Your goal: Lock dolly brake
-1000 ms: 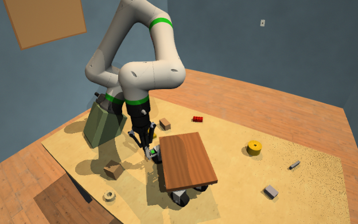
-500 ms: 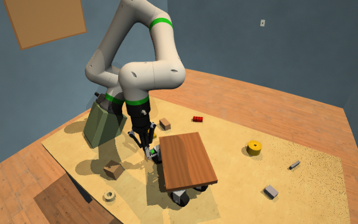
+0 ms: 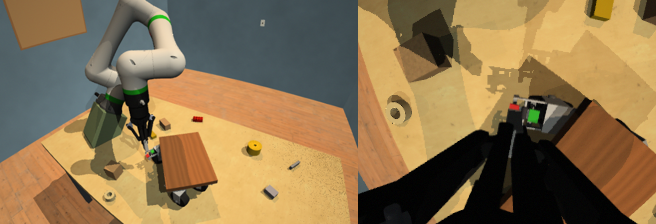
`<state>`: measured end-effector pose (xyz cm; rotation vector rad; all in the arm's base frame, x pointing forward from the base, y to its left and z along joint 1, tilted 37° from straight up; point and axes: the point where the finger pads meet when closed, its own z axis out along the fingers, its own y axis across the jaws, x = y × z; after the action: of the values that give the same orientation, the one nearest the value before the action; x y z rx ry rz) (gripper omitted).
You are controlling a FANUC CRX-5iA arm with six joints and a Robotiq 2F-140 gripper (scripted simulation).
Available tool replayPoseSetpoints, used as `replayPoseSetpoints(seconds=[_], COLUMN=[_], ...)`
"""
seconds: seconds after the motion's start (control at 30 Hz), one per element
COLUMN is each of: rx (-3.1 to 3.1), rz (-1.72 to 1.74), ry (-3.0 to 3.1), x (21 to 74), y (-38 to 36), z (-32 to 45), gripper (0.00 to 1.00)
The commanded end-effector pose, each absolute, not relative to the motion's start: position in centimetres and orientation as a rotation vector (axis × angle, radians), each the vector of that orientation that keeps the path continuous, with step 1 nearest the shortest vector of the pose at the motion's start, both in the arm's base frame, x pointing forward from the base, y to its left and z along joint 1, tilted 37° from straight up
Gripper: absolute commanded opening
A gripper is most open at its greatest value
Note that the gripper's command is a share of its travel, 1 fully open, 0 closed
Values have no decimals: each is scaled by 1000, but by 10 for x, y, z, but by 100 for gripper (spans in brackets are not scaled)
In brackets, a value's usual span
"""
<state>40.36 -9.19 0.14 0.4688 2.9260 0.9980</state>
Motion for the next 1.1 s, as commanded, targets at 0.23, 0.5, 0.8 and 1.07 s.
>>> replayPoseSetpoints(seconds=[0.23, 0.5, 0.8, 1.07], rx=[469, 469, 469, 469], rz=[998, 998, 998, 998], ry=[2926, 2926, 2926, 2926], x=[400, 399, 399, 399], y=[-114, -116, -116, -116], z=[31, 33, 33, 33], gripper=[0, 0, 0, 0])
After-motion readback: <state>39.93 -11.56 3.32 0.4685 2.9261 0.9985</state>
